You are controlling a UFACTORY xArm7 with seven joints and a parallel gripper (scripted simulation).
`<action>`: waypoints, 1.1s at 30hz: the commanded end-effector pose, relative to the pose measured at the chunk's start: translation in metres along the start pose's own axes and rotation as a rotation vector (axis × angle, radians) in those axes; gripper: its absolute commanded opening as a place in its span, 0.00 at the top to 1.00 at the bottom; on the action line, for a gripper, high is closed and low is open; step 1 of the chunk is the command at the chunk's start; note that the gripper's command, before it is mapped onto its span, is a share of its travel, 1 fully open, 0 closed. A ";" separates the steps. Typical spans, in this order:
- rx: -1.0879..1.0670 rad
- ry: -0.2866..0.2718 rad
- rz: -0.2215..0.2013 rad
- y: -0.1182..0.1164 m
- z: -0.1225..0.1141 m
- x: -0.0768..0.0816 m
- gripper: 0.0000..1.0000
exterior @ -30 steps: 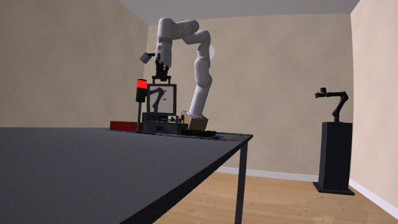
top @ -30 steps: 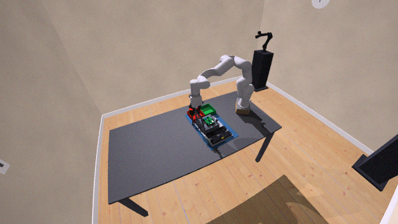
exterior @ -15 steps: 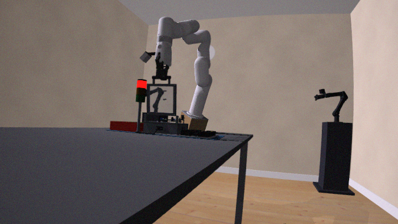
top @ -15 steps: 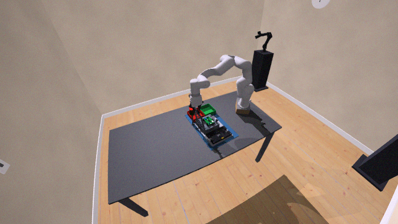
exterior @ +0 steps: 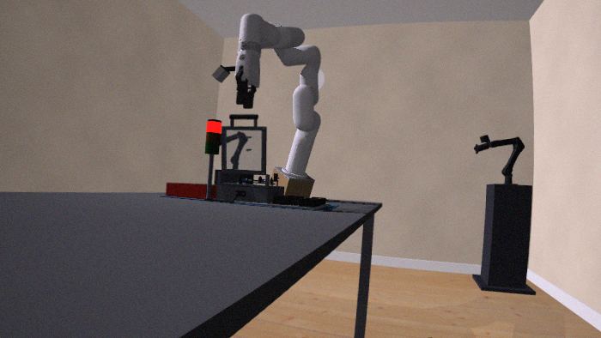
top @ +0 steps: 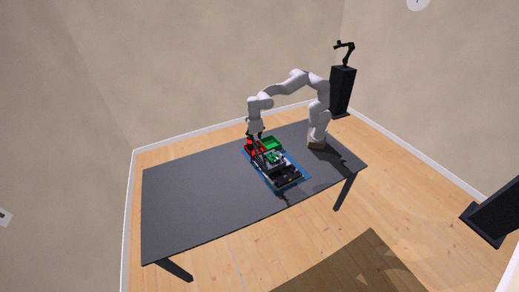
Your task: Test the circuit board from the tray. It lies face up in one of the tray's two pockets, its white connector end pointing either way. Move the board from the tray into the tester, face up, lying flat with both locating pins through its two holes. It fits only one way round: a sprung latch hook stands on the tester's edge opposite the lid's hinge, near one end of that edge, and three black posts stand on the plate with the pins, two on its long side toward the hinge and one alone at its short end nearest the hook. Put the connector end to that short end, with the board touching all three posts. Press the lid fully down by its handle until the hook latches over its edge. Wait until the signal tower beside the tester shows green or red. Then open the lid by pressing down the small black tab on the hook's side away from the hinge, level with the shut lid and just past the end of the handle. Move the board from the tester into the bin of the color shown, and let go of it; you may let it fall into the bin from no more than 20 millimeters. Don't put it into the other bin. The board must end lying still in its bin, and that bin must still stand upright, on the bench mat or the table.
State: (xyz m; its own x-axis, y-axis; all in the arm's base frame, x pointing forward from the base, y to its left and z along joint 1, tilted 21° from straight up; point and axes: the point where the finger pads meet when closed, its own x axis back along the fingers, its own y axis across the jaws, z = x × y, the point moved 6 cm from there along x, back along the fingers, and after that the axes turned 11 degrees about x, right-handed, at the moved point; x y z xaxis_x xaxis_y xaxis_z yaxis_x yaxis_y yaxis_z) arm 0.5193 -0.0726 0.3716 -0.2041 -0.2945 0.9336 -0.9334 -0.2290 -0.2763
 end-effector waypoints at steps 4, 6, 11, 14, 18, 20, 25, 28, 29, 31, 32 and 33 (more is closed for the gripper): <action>0.000 0.001 0.003 0.000 0.000 0.011 0.49; 0.000 0.001 0.003 0.000 0.000 0.011 0.49; 0.000 0.001 0.003 0.000 0.000 0.011 0.00; 0.000 0.001 0.003 0.000 0.000 0.011 0.00; 0.000 0.001 0.003 0.000 0.000 0.011 0.00; 0.000 0.001 0.003 0.001 0.000 0.011 0.00; 0.000 0.001 0.003 0.005 -0.001 0.011 0.00; 0.000 0.001 0.003 0.012 -0.002 0.011 0.00; 0.000 0.001 0.003 0.015 -0.003 0.011 0.00; 0.000 0.001 0.003 0.021 -0.004 0.011 0.00; -0.001 0.001 0.003 0.025 -0.005 0.011 0.00; 0.000 0.001 0.003 0.029 -0.006 0.011 0.00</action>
State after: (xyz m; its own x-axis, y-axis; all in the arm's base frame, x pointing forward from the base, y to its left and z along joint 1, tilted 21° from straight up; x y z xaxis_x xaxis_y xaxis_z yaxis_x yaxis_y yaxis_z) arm 0.5016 -0.0759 0.3759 -0.1912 -0.2957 0.9359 -0.9360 -0.2322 -0.2646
